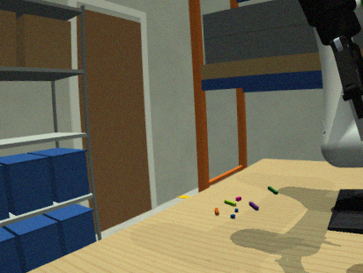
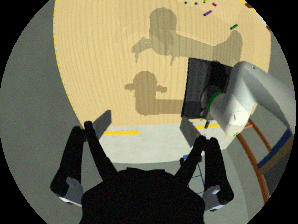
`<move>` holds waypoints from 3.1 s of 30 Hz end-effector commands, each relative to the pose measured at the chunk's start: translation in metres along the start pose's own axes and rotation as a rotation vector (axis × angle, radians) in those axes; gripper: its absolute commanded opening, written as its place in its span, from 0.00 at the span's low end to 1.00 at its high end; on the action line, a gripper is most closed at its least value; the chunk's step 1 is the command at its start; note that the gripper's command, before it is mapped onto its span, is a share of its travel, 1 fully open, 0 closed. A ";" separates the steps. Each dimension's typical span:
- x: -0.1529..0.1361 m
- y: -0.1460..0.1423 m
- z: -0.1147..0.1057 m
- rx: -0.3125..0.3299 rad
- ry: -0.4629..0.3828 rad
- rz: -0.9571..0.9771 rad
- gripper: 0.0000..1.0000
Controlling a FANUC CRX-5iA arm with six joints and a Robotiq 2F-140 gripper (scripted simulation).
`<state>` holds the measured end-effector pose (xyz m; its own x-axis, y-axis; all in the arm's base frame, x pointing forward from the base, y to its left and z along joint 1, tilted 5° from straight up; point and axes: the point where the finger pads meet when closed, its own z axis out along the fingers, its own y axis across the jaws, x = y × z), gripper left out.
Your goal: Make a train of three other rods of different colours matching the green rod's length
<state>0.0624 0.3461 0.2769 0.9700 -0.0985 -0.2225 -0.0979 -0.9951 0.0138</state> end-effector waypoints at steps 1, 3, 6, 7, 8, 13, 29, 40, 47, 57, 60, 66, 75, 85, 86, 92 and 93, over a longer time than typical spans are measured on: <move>0.000 0.000 0.000 0.000 0.000 0.000 1.00; 0.000 0.000 0.000 0.000 0.000 0.000 1.00; 0.000 0.000 0.000 0.000 0.000 0.000 1.00; 0.000 0.000 0.000 0.000 0.000 0.000 1.00; 0.000 0.000 0.000 0.000 0.000 0.000 1.00; 0.000 0.000 0.000 0.000 0.000 0.000 1.00; 0.058 -0.023 0.002 0.043 0.018 0.355 1.00; 0.124 -0.036 0.005 0.087 0.031 0.715 1.00; 0.172 -0.038 0.007 0.118 0.035 0.955 1.00; 0.238 -0.032 0.010 0.162 0.037 1.279 1.00; 0.259 -0.028 0.012 0.176 0.037 1.381 1.00; 0.302 -0.017 0.015 0.205 0.034 1.586 1.00; 0.362 0.007 0.020 0.249 0.027 1.874 1.00; 0.418 0.038 0.026 0.292 0.016 2.146 1.00; 0.437 0.051 0.029 0.309 0.010 2.245 1.00; 0.473 0.079 0.035 0.341 -0.002 2.432 1.00; 0.480 0.084 0.036 0.347 -0.004 2.465 1.00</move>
<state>0.4886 0.2361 0.1458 -0.7752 -0.6283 -0.0658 -0.6315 0.7738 0.0504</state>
